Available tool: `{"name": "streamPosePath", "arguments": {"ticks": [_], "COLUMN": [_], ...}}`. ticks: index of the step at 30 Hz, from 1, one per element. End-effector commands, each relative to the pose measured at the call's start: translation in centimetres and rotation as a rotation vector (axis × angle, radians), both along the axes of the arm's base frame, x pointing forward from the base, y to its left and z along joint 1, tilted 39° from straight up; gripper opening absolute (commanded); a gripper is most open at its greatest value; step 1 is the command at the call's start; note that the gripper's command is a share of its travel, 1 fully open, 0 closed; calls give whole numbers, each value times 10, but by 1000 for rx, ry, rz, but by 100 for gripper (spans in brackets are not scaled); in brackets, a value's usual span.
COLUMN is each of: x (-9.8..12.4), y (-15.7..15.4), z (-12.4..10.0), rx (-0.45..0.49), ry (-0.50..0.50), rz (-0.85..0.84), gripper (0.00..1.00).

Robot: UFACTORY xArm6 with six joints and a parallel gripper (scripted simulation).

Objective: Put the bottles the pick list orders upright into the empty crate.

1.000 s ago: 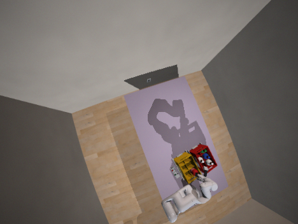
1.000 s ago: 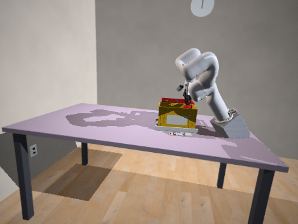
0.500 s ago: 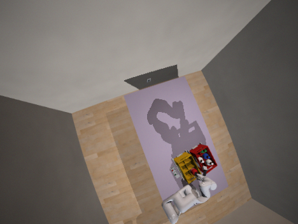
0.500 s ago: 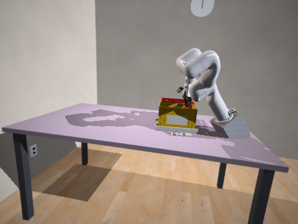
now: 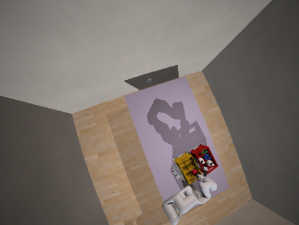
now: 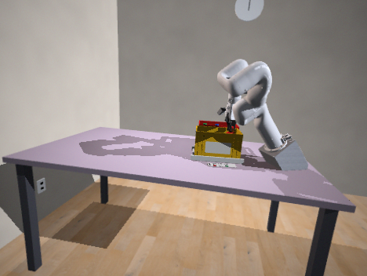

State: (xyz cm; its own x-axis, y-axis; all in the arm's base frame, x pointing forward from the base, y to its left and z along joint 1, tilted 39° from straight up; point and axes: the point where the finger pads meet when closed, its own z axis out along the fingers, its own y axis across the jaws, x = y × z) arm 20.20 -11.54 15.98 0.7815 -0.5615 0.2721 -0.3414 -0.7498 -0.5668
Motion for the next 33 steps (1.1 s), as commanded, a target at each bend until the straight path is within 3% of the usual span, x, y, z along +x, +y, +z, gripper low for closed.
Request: {"name": "streamPosePath", "arguments": {"ticks": [1,33], "x": [0,2], "y": [-1,1], "z": [1,-2], "rx": [-3,-3], "ry": [-1,-1], "rz": [-1,-1], "gripper": [0,0]}}
